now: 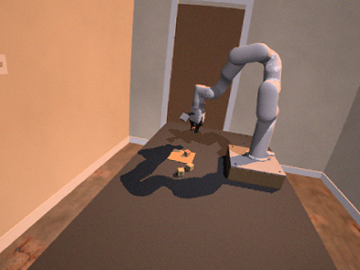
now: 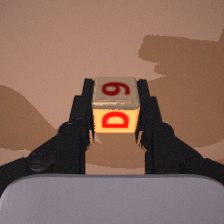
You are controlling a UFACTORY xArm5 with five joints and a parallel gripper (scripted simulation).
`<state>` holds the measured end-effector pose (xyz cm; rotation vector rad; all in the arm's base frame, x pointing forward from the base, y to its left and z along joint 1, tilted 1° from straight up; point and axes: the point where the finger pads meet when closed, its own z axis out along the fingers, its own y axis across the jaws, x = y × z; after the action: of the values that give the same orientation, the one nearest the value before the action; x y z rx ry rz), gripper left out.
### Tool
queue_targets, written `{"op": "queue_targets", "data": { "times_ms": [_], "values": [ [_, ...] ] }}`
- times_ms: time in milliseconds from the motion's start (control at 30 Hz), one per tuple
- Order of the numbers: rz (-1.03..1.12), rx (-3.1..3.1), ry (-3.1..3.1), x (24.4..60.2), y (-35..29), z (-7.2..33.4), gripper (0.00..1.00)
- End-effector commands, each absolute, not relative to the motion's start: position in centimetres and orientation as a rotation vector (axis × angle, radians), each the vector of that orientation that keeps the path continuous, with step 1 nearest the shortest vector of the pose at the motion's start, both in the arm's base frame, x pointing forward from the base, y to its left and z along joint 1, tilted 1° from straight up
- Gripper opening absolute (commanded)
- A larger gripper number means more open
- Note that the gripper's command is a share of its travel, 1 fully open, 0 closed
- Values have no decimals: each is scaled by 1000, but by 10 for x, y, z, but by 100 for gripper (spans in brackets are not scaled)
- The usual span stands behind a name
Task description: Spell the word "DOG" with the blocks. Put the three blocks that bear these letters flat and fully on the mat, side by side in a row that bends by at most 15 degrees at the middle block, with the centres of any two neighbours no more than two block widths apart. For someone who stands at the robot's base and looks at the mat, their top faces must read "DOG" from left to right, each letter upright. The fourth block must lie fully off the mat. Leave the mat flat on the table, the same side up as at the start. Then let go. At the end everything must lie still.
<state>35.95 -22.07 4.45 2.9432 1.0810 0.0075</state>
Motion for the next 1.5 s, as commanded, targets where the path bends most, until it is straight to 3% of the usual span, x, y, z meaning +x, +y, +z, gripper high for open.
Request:
{"op": "queue_targets", "data": {
  "times_ms": [0, 1467],
  "values": [
    [12, 2951, 1050, 362, -220, 46, 27],
    [15, 3076, -632, 407, -122, 47, 27]
  ]
}}
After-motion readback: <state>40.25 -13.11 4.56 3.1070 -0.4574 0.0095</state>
